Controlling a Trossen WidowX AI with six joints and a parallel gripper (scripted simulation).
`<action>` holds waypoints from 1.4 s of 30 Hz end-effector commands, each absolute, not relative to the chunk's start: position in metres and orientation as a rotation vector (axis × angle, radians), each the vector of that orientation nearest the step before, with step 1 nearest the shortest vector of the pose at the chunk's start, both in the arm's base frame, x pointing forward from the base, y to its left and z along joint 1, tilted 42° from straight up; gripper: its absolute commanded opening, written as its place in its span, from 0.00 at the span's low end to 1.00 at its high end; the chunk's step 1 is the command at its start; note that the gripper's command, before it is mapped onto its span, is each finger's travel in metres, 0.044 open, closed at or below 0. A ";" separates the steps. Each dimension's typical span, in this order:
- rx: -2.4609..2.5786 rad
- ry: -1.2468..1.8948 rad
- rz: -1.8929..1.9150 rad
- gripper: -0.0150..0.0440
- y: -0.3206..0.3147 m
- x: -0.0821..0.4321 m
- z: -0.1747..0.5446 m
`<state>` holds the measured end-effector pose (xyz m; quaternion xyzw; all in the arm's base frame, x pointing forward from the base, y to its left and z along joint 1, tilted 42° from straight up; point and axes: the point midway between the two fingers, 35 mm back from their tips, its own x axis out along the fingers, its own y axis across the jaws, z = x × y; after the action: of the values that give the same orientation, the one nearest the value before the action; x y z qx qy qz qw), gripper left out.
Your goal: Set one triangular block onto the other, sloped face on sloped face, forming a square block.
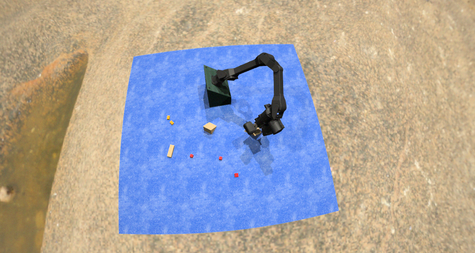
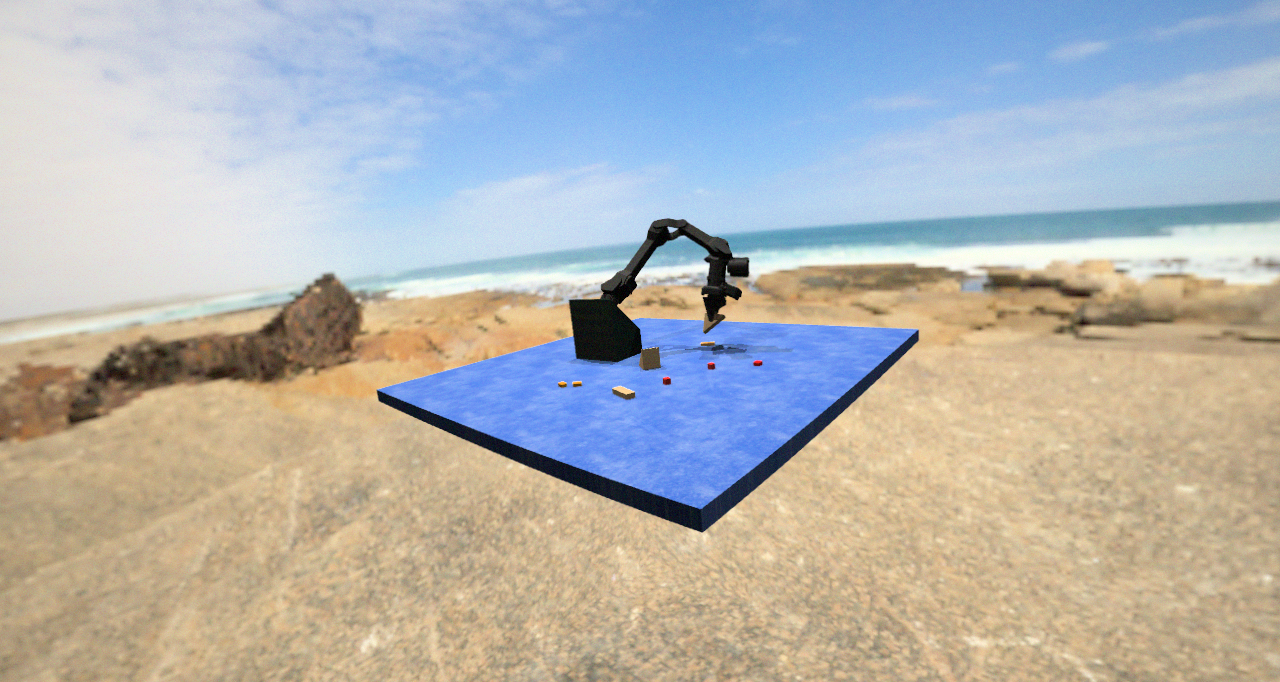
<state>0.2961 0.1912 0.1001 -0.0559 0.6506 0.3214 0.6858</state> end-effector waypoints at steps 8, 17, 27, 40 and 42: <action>0.239 1.560 0.547 0.25 0.186 0.297 0.100; 0.538 1.639 0.399 0.25 0.183 0.299 0.102; 0.865 1.720 0.227 0.25 0.180 0.301 0.106; 0.970 1.740 0.153 0.25 0.163 0.303 0.100; 0.967 1.736 0.146 0.25 0.154 0.303 0.096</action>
<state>0.3035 0.1683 0.1030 0.4063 0.7322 0.0704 0.5420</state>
